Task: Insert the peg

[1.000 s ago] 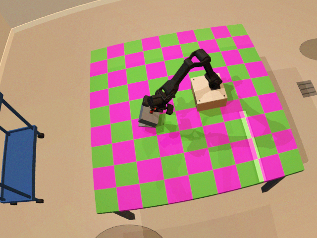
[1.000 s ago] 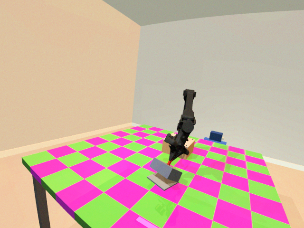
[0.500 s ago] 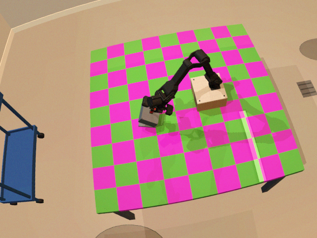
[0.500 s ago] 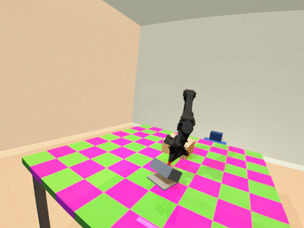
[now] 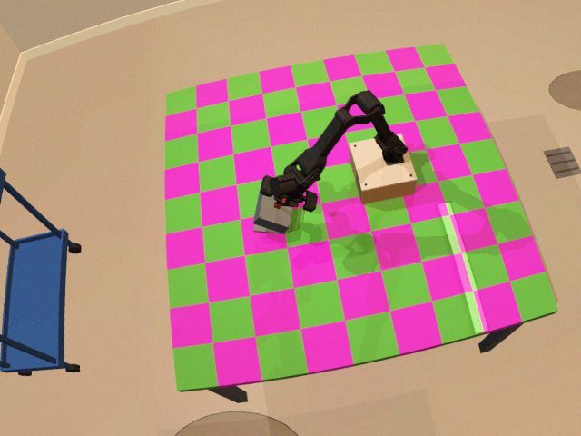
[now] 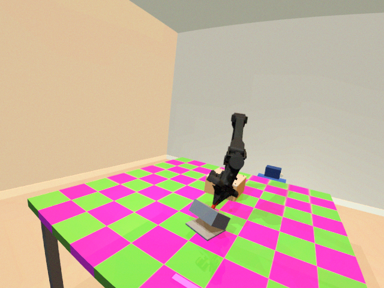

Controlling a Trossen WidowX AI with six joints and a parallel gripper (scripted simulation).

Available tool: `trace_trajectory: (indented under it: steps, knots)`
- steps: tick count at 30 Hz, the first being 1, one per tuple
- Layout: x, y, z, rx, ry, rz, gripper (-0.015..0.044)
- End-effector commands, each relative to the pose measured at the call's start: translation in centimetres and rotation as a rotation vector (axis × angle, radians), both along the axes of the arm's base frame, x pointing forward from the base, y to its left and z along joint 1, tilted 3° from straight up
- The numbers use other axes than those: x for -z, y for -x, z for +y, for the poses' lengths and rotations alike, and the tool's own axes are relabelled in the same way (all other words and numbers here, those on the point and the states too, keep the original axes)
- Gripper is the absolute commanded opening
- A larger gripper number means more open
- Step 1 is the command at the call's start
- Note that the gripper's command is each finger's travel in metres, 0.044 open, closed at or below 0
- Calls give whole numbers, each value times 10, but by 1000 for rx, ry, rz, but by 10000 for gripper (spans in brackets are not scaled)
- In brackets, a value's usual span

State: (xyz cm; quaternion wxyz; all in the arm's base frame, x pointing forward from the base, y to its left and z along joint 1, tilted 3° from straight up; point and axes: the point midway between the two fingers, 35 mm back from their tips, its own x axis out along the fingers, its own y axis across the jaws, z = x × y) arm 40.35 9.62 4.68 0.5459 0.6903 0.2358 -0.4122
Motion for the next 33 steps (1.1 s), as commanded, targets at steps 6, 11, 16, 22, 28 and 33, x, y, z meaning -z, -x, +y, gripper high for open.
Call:
trace_trajectory:
  steps: [6,11,16,22,28,33]
  knots:
    - [0,0,0,0,0,0,263]
    - [-2,1,0,0,0,0,394]
    - [-8,4,2,-1,0,0,440]
    - [-16,9,4,-2,-1,1,440]
    - [-25,14,6,-3,-1,2,440]
    - [-32,19,7,-4,-2,2,440]
